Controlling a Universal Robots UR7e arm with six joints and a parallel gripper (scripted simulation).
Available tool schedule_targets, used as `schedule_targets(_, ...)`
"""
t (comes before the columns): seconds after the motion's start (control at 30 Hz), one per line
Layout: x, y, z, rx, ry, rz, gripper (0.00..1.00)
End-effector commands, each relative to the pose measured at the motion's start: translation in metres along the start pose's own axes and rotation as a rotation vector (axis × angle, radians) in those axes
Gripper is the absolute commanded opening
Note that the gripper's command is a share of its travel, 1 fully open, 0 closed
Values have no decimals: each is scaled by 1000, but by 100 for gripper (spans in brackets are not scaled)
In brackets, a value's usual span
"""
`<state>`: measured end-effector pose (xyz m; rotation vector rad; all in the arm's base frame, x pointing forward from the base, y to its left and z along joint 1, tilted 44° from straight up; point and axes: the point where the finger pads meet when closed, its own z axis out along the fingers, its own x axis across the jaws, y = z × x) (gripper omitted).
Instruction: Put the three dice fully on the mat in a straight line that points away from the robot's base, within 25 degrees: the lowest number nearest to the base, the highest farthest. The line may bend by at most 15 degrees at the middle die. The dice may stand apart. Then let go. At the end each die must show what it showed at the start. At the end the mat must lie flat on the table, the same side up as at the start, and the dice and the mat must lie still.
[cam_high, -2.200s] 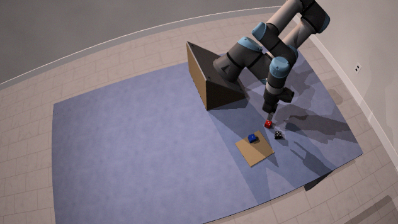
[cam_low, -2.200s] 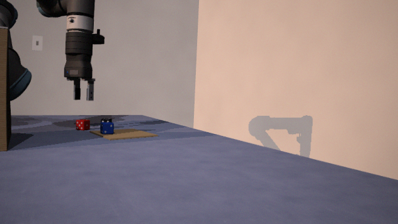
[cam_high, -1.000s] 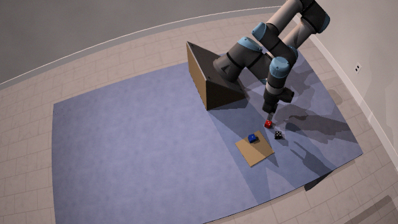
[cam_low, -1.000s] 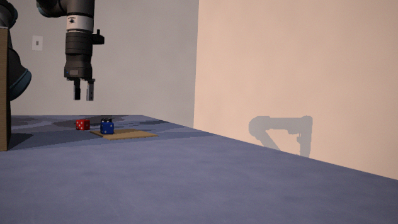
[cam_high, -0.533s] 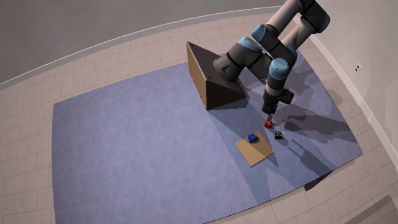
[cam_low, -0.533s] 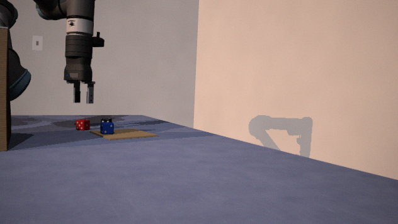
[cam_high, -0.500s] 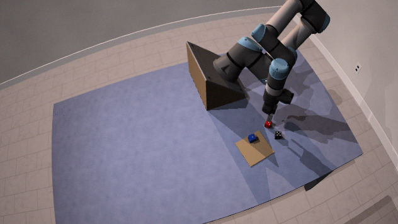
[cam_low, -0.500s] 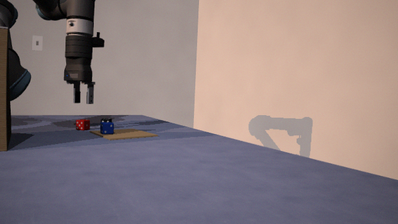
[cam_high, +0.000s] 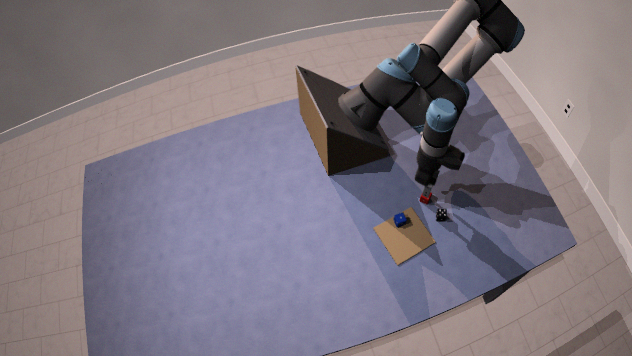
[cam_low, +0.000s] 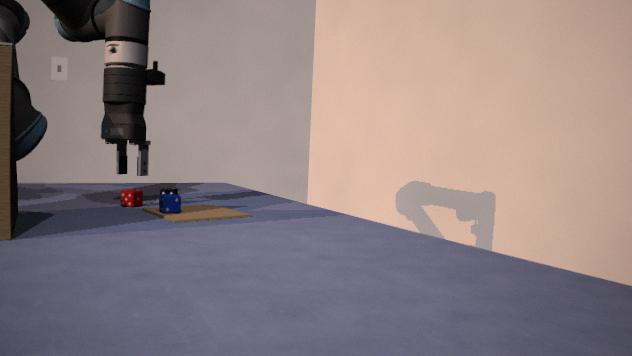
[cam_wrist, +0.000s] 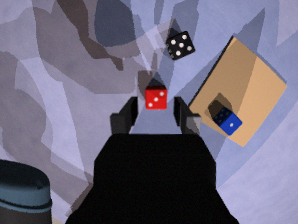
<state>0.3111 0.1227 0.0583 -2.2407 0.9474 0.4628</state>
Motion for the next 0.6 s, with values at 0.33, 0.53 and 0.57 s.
schedule_targets(0.33,0,0,17,0,1,0,87)
schedule_targets(0.53,0,0,20,0,1,0,87)
schedule_targets(0.57,0,0,20,0,1,0,87)
